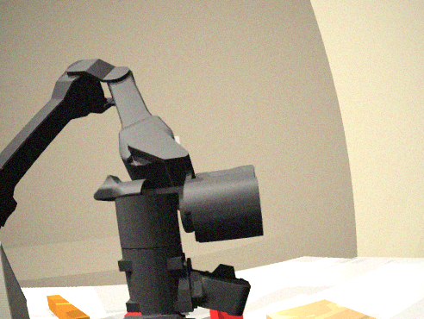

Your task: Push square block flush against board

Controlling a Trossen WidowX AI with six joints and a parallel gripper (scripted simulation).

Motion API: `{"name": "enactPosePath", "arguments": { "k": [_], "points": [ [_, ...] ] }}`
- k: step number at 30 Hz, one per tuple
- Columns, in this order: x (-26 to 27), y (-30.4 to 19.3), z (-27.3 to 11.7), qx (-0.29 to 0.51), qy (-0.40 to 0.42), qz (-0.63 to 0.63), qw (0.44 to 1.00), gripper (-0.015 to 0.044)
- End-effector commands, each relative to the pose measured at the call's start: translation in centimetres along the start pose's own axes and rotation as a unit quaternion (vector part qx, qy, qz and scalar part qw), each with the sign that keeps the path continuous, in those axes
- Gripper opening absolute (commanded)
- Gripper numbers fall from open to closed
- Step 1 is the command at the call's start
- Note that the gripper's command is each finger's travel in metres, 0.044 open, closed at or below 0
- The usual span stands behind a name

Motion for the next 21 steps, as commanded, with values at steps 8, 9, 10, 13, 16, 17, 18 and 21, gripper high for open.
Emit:
{"name": "enactPosePath", "arguments": {
  "k": [8, 9, 10, 13, 16, 17, 18, 21],
  "points": [
    [-0.1, -0.6, -2.7, 0.000, -0.002, -0.001, 1.000, 0.0000],
    [-0.1, -0.7, -4.3, 0.000, -0.002, -0.001, 1.000, 0.0000],
    [-0.1, -0.7, -5.2, 0.000, -0.002, -0.002, 1.000, 0.0000],
    [-0.1, -0.8, -5.6, 0.000, -0.002, -0.002, 1.000, 0.0000],
    [-0.2, -0.5, -5.2, -0.006, 0.000, 0.013, 1.000, 0.0000],
    [-0.3, -0.2, -5.3, -0.006, 0.001, 0.027, 1.000, 0.0000],
    [-0.3, 0.0, -5.3, -0.006, 0.001, 0.044, 0.999, 0.0000],
    [-0.3, 0.9, -5.4, -0.006, 0.001, 0.096, 0.995, 0.0000]
  ]
}}
Point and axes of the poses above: the point midway between the two fingers, 35 mm back from their tips, its own z axis out along the fingers, its own x axis across the jaws, y = z × x, the point moved 10 cm from there along -z, back along the fingers, and after that the axes turned 11 degrees about z, right-handed, at the moved point
